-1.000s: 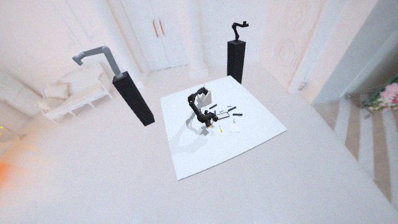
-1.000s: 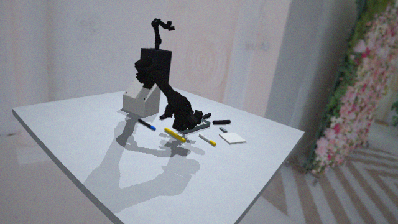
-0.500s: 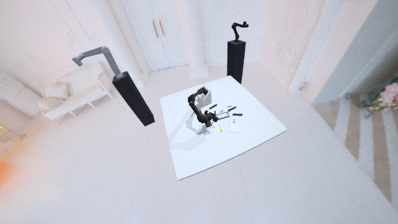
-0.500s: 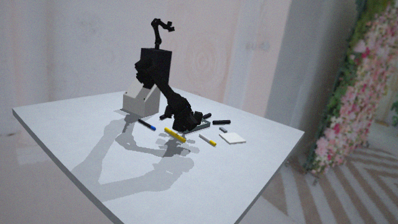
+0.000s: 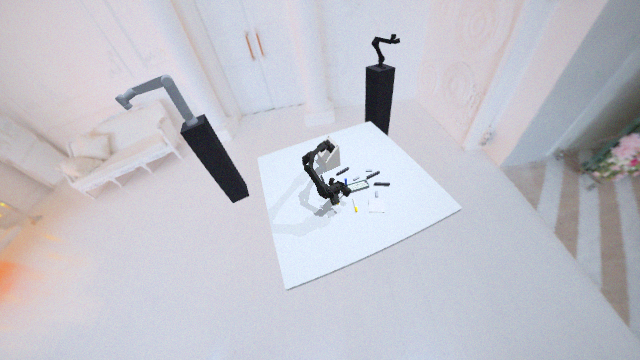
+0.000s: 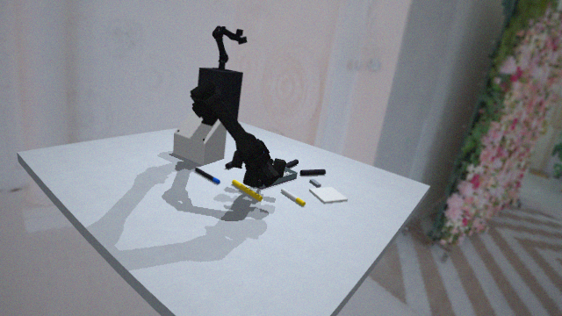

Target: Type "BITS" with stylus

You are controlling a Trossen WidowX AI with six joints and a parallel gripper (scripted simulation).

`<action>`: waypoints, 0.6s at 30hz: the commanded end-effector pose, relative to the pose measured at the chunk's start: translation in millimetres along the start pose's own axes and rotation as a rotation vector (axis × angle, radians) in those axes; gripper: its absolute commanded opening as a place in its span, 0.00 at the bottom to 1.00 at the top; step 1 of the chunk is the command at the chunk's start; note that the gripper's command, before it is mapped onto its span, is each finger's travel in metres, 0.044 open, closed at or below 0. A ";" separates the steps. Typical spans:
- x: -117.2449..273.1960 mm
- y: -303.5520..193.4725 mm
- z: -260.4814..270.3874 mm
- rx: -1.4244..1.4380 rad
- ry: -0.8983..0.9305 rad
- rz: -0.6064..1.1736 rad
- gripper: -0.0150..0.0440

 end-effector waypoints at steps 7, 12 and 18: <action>0.9 0.2 0.5 0.007 0.002 -0.007 0.39; 6.2 -9.2 -0.5 0.007 0.002 -0.007 0.39; 19.1 -33.3 -4.3 0.008 0.002 -0.006 0.39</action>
Point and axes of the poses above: the point midway between the two fingers, 35 mm back from their tips, its own x axis back along the fingers, its own z axis across the jaws, y = z × x, the point moved 7 cm from there along x, back along the fingers, and after that the axes turned 5 degrees about -x, right-handed, at the moved point
